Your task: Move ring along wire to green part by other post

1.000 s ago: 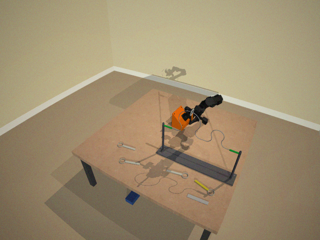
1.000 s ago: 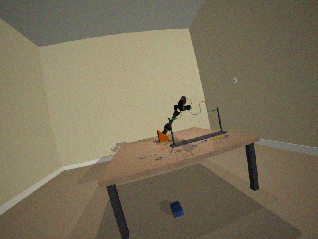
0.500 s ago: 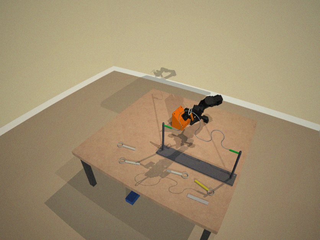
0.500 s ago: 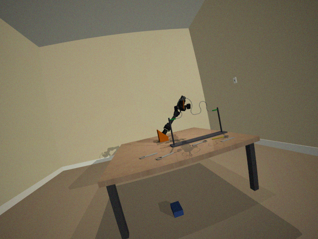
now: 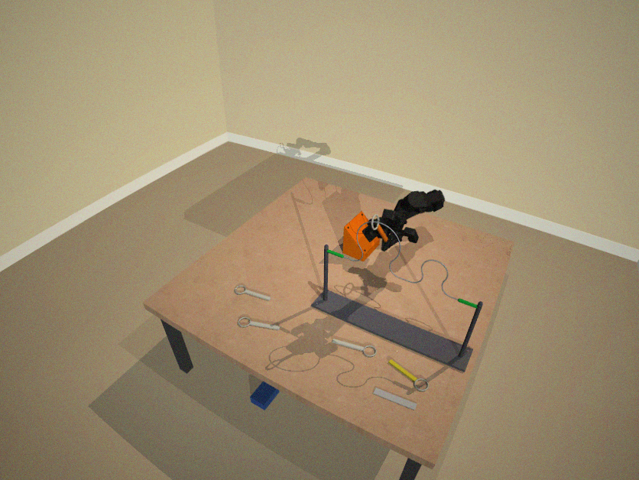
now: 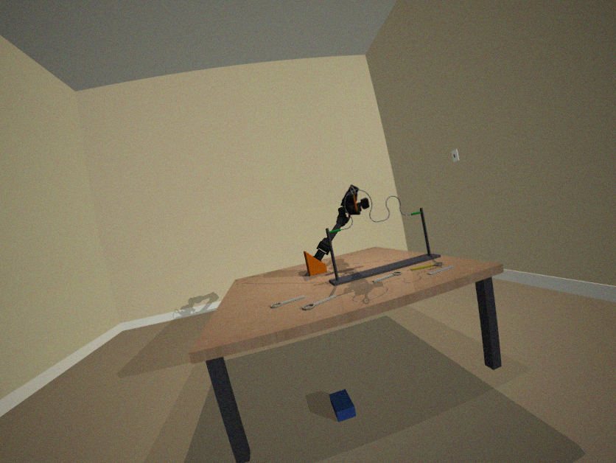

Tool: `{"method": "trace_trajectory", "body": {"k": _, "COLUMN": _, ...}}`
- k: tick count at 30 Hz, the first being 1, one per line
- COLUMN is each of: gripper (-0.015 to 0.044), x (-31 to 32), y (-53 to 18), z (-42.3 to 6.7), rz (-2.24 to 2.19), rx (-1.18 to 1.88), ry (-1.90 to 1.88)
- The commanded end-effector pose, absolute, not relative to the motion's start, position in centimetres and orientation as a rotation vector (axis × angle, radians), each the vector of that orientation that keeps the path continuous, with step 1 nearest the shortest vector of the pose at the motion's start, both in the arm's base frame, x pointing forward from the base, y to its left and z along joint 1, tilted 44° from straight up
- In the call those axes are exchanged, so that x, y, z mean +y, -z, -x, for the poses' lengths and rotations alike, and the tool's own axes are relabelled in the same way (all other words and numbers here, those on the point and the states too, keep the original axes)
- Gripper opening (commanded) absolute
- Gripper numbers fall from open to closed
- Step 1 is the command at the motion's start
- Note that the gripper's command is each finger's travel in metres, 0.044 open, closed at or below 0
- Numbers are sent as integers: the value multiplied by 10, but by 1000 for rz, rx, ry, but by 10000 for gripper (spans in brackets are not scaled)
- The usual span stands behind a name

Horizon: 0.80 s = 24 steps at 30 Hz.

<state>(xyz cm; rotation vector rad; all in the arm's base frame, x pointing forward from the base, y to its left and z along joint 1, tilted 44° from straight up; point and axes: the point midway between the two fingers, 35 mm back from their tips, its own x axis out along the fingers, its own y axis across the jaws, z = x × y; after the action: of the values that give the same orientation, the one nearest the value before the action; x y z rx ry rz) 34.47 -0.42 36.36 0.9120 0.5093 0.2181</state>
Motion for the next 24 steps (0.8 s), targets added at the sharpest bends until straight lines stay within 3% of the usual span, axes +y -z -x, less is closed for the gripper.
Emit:
{"method": "trace_trajectory", "body": {"k": 1, "gripper": -150, "x": -4, "y": -364, "z": -344, "rz": -957, "rx": 510, "ry": -231}}
{"method": "trace_trajectory", "body": {"k": 24, "gripper": -150, "x": 0, "y": -374, "z": -344, "rz": -1236, "rx": 507, "ry": -312}}
